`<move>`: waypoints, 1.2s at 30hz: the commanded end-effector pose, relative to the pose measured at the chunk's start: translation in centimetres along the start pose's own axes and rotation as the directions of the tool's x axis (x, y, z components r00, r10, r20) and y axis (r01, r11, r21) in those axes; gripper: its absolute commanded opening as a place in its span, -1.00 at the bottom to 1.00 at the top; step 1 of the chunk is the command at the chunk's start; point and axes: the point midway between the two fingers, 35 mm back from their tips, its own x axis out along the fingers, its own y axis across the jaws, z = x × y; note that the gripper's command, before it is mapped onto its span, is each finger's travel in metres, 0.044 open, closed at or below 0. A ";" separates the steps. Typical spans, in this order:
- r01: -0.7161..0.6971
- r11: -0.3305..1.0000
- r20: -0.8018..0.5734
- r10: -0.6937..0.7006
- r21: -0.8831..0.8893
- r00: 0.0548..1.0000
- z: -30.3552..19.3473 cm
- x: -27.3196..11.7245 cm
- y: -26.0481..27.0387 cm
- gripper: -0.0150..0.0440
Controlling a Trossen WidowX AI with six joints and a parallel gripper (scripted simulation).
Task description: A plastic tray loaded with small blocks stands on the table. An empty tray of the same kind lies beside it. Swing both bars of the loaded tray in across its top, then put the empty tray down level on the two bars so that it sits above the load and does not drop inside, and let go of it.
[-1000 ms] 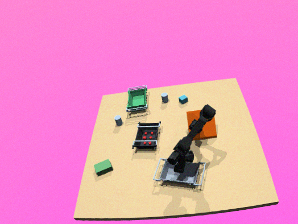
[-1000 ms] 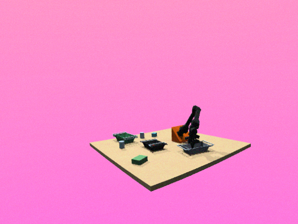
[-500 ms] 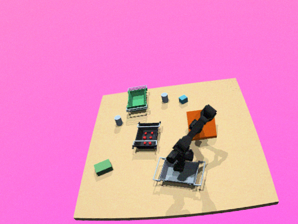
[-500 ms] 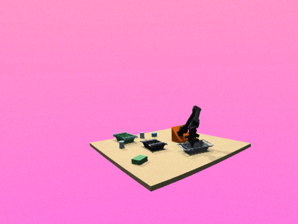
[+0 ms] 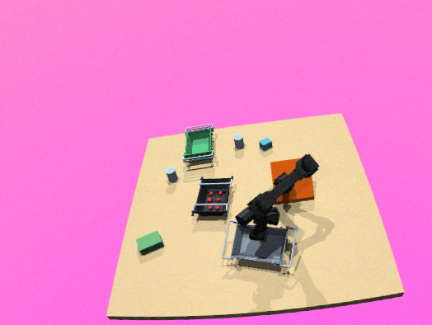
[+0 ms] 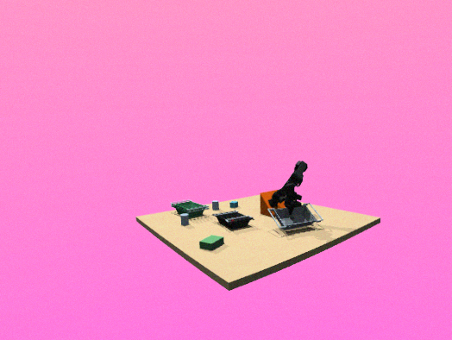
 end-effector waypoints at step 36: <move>0.023 1.000 -0.009 -0.023 -0.018 1.000 0.2 -4.7 -0.7 -0.49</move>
